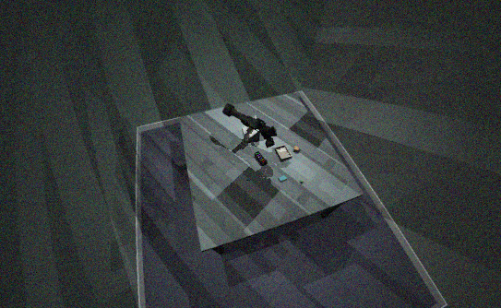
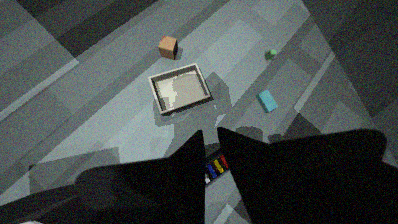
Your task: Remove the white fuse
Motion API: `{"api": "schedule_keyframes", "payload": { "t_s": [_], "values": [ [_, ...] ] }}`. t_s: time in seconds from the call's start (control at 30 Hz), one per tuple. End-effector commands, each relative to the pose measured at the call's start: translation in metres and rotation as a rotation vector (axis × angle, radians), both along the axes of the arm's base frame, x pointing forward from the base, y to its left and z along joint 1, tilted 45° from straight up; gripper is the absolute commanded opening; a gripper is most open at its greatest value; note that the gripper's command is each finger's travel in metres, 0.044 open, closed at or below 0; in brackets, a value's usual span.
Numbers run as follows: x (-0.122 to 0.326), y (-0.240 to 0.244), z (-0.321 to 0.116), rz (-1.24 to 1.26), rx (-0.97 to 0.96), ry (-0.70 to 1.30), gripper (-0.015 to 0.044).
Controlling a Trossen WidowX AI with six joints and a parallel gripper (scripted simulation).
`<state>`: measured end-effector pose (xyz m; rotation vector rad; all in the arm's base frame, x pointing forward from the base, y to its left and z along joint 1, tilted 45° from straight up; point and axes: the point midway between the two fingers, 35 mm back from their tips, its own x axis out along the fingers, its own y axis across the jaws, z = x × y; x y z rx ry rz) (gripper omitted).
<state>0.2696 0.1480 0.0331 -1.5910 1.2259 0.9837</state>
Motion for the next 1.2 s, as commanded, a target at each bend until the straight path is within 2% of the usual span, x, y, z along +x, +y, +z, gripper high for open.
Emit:
{"api": "schedule_keyframes", "payload": {
  "t_s": [0.0, 0.13, 0.2, 1.17],
  "values": [
    [0.019, -0.070, -0.020, 0.097, -0.270, 0.094, 0.0065],
    [0.025, -0.127, -0.032, 0.184, -0.473, 0.235, 0.0065],
    [0.015, -0.139, -0.034, 0.201, -0.510, 0.269, 0.0065],
    [0.017, -0.150, -0.047, 0.204, -0.515, 0.273, 0.0065]
  ]
}}
